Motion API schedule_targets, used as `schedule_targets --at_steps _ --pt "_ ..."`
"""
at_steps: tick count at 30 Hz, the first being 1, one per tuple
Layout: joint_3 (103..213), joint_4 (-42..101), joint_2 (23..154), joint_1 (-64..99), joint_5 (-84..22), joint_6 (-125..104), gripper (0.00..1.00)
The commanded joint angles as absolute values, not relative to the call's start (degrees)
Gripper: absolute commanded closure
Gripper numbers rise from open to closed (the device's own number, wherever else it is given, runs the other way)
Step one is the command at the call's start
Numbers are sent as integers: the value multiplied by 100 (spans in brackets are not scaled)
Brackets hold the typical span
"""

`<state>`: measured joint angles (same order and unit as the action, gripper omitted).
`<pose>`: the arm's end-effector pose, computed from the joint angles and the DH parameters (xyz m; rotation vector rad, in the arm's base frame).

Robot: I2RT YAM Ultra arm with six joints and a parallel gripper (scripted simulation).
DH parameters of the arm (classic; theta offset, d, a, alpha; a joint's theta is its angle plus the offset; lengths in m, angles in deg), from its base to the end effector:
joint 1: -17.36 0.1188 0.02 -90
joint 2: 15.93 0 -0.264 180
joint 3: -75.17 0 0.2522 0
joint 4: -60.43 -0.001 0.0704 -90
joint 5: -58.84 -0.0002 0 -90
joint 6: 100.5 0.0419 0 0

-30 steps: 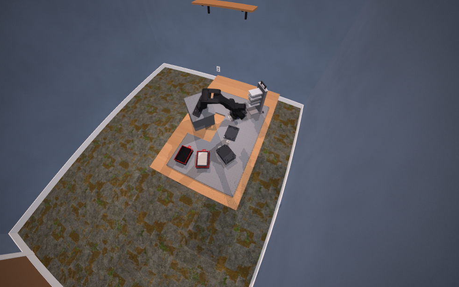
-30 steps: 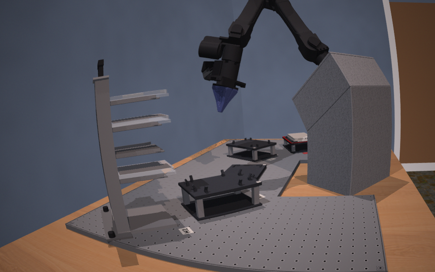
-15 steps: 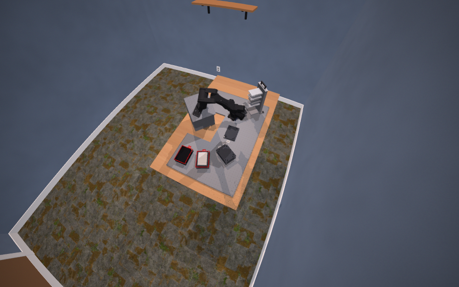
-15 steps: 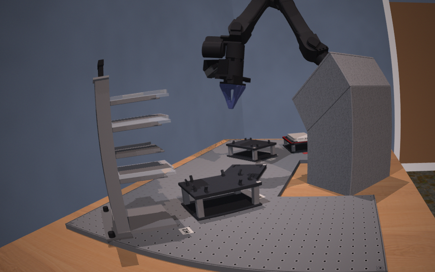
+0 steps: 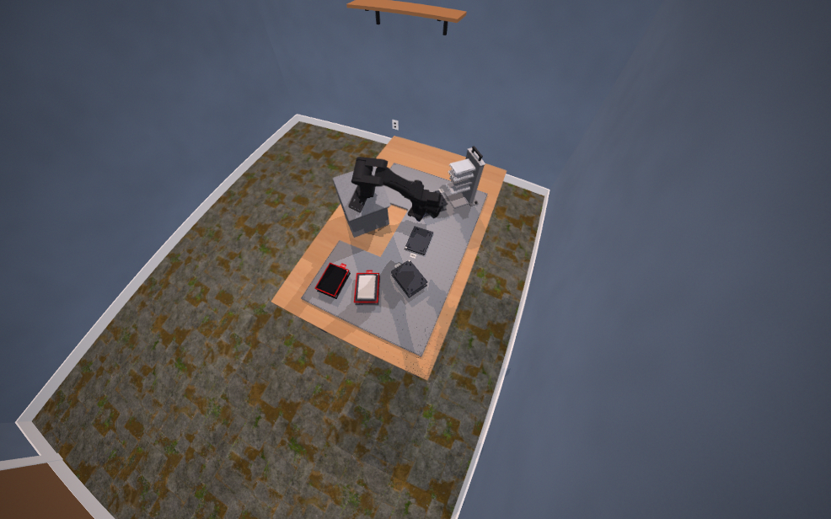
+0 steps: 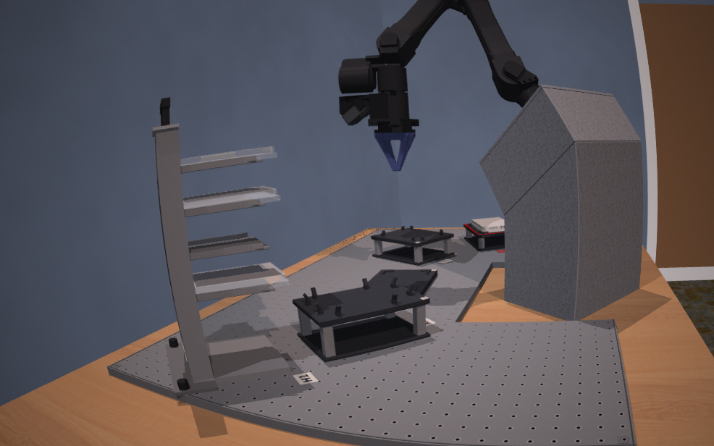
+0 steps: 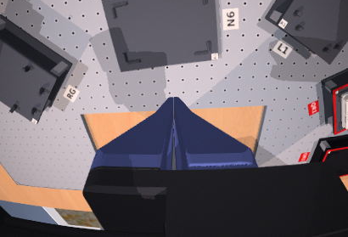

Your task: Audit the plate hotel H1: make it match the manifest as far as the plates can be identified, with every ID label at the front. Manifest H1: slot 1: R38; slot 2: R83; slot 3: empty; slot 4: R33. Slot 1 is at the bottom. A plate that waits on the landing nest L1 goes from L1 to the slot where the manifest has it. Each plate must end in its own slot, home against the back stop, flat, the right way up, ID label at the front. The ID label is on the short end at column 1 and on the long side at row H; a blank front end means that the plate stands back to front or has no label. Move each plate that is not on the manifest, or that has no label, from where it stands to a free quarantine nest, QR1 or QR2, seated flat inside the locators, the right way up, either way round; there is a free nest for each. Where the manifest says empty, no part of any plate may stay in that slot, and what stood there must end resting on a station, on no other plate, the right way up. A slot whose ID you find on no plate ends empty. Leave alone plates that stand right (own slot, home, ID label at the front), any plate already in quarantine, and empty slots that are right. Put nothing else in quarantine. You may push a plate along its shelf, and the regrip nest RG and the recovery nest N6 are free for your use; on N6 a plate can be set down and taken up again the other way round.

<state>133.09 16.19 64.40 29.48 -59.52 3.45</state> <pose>0.2495 0.0342 0.1843 0.1767 2.5890 -0.5171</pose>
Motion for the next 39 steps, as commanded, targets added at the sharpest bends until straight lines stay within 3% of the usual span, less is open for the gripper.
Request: schedule_targets --at_steps 1,12,33,39 --pt "13290 1261 6272 2885 -6036 44 100" --pt "13644 666 5994 3231 -6118 351 100" --pt "14176 592 7185 4177 -6386 1387 100" --pt "13784 1066 7122 4397 -6446 1163 100"
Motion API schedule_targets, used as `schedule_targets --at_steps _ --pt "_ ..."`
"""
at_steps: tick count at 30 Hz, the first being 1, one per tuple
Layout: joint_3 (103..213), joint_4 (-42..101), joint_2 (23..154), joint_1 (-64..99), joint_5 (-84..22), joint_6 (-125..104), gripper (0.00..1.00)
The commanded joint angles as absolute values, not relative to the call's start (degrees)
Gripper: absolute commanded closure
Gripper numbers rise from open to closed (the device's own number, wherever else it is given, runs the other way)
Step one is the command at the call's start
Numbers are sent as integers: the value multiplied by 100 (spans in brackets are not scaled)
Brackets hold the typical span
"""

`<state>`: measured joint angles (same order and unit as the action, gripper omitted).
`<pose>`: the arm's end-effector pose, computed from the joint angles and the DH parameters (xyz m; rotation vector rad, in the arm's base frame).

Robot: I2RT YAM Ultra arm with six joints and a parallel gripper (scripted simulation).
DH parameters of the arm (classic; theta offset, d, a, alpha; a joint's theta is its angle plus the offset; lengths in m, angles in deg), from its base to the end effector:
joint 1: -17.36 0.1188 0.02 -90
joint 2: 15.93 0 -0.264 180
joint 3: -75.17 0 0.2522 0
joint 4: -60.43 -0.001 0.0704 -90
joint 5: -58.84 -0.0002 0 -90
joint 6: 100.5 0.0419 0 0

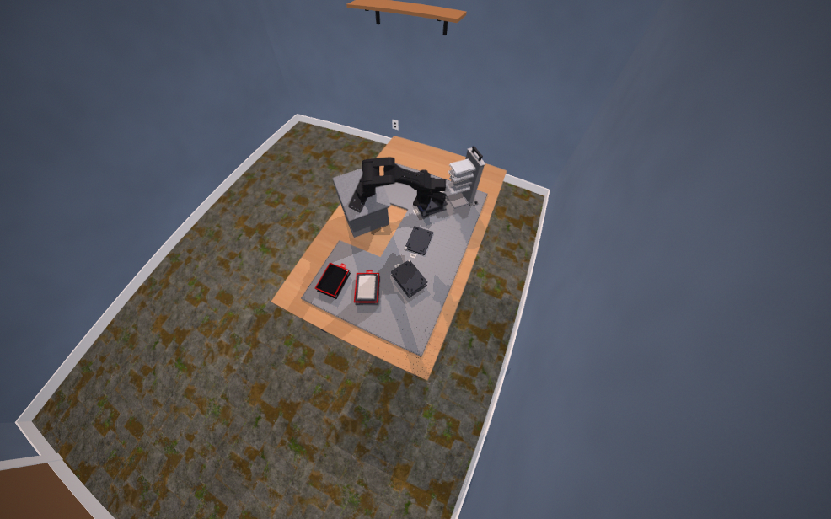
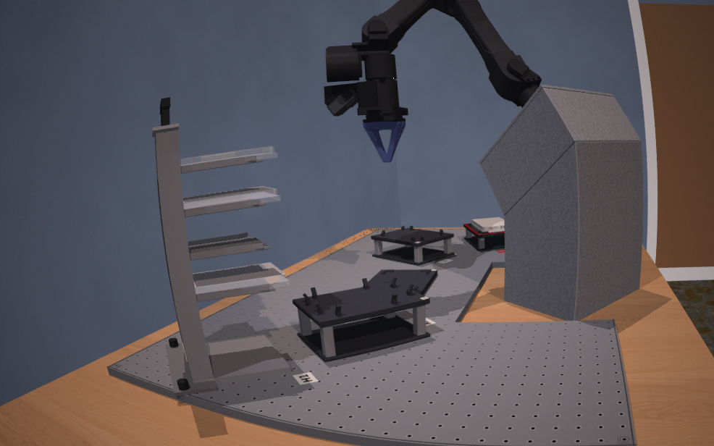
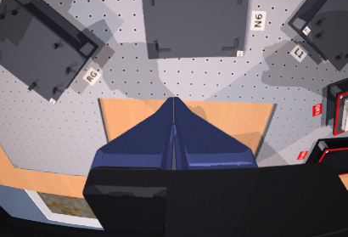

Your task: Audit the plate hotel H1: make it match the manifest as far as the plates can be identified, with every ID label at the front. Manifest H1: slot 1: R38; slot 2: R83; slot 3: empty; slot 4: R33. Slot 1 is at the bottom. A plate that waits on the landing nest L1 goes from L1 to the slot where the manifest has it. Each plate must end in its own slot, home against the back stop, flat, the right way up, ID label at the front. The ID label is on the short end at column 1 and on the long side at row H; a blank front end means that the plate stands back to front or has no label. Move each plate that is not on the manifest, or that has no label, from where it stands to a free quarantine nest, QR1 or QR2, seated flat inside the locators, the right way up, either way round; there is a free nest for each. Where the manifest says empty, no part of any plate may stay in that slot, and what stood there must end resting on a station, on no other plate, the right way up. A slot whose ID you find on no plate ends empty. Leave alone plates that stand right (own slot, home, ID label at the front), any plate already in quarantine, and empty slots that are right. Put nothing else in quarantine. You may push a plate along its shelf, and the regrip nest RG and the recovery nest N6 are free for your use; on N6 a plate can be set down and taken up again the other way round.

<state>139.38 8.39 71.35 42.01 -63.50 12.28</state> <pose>0.2511 0.0917 0.1814 0.0567 2.6283 -0.5593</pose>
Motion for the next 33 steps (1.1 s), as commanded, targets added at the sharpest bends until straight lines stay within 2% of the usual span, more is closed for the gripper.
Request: schedule_targets --at_steps 1,22,33 --pt "13740 1154 7140 4452 -6460 1119 100" --pt "12982 3132 7469 5351 -6636 27 100" --pt "12321 4231 6929 5151 -6373 -1063 100"
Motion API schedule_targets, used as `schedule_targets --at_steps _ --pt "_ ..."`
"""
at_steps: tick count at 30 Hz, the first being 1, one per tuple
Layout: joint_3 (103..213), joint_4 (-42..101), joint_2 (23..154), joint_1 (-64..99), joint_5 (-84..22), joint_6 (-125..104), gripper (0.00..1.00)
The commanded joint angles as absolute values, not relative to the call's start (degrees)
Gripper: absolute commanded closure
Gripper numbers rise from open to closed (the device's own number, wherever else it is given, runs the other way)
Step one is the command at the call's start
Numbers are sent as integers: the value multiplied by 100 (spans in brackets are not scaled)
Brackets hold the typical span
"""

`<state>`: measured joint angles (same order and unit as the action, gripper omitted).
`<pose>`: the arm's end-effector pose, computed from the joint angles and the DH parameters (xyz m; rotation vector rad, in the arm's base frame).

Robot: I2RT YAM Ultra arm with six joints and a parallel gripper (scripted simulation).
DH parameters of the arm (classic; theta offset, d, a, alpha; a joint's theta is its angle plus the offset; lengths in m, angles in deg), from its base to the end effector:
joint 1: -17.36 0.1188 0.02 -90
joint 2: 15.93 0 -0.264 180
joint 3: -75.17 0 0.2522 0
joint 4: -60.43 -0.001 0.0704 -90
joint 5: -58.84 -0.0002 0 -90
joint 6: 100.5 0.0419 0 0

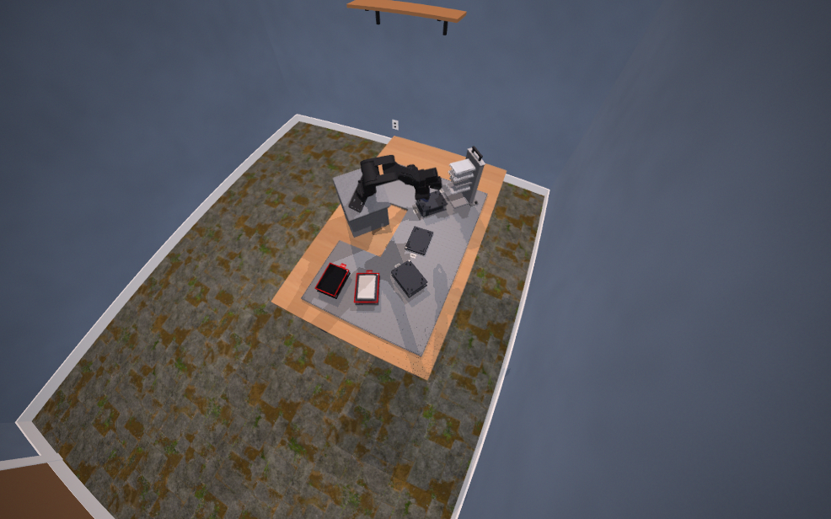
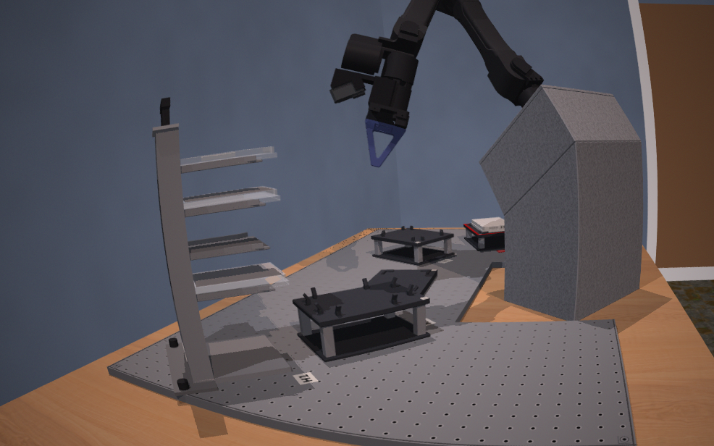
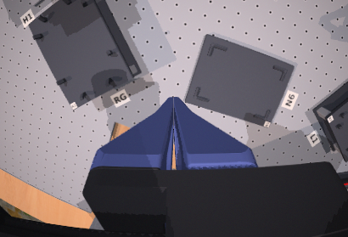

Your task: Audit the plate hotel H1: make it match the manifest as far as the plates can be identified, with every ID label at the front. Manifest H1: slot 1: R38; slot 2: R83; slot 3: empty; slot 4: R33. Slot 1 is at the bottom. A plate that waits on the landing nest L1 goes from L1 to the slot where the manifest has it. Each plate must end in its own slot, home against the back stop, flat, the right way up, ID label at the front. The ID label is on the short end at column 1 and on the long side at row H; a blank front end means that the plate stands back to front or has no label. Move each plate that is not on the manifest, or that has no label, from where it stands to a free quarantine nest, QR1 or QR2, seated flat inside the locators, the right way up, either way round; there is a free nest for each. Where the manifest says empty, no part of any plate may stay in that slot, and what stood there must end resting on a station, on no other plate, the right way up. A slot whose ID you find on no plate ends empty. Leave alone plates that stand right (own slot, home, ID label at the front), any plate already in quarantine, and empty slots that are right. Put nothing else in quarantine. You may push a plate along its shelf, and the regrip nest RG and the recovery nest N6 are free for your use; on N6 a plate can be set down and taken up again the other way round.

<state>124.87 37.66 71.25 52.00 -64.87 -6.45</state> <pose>0.2259 0.1290 0.1375 -0.4516 2.3912 -0.4800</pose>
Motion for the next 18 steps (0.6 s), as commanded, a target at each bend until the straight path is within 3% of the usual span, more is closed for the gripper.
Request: schedule_targets --at_steps 1,18 --pt "12251 4344 6894 5136 -6340 -1181 100" --pt "11245 6024 6415 4744 -5517 -2992 100"
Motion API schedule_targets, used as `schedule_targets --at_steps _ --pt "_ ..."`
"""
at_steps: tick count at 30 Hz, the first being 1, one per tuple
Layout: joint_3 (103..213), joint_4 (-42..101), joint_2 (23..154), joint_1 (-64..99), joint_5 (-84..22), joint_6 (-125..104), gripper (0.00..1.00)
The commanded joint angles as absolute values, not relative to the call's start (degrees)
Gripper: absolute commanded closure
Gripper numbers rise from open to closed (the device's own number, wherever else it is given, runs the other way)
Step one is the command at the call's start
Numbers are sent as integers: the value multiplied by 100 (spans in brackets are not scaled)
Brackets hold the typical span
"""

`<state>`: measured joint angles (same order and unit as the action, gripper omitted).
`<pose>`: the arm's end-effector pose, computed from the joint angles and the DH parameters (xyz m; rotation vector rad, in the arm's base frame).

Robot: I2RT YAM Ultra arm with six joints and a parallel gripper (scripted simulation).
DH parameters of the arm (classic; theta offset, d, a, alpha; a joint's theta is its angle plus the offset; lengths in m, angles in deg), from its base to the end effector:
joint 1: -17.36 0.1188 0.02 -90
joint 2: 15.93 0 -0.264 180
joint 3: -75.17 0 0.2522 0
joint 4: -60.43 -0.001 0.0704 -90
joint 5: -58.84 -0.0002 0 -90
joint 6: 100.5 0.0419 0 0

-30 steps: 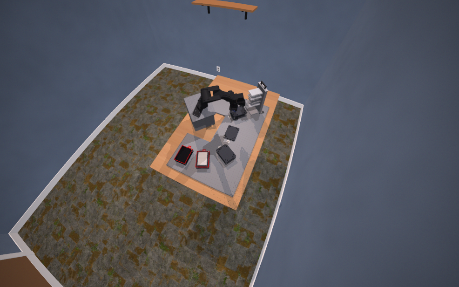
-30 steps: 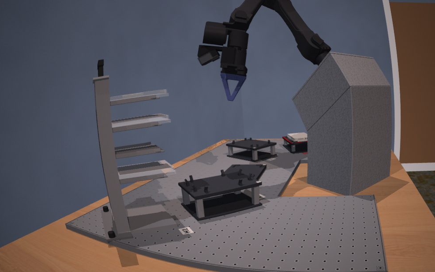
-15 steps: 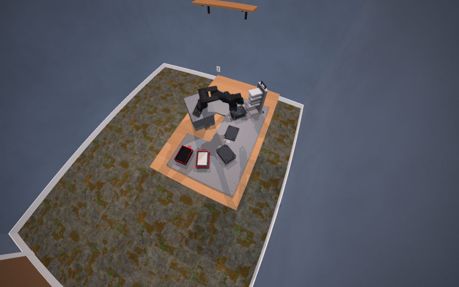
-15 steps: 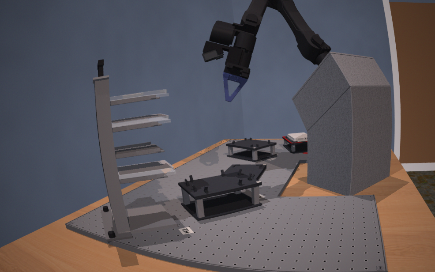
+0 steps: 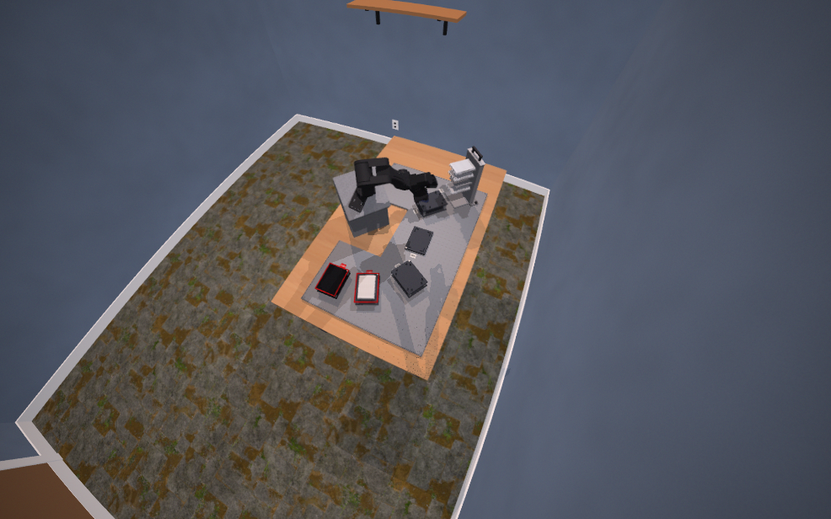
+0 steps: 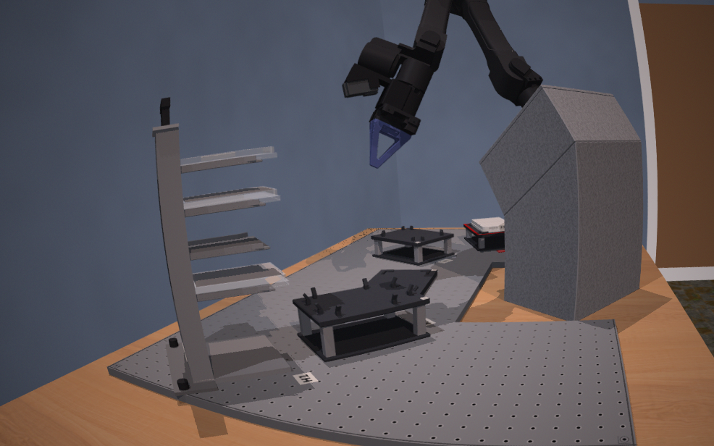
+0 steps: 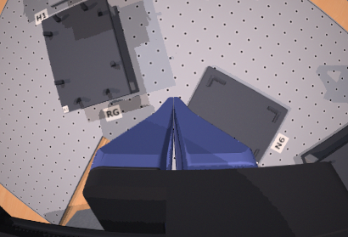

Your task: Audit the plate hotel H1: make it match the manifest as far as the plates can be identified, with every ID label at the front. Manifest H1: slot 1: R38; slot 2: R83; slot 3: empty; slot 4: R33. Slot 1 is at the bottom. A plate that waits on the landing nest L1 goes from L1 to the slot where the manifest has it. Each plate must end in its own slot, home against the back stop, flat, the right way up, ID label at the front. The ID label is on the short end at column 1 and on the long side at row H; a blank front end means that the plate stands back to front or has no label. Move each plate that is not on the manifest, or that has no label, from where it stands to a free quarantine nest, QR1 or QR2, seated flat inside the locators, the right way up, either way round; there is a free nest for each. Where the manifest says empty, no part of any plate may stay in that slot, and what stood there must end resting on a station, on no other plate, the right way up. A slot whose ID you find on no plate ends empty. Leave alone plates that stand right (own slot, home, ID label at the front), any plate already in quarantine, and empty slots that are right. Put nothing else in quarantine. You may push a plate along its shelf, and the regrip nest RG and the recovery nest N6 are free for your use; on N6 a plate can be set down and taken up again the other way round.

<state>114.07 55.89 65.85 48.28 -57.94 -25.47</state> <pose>0.2150 0.1079 0.1290 -0.7047 2.2154 -0.4206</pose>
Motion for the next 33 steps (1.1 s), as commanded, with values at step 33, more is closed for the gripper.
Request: schedule_targets --at_steps 33 --pt "10684 8195 7094 4609 -4354 -4552 100"
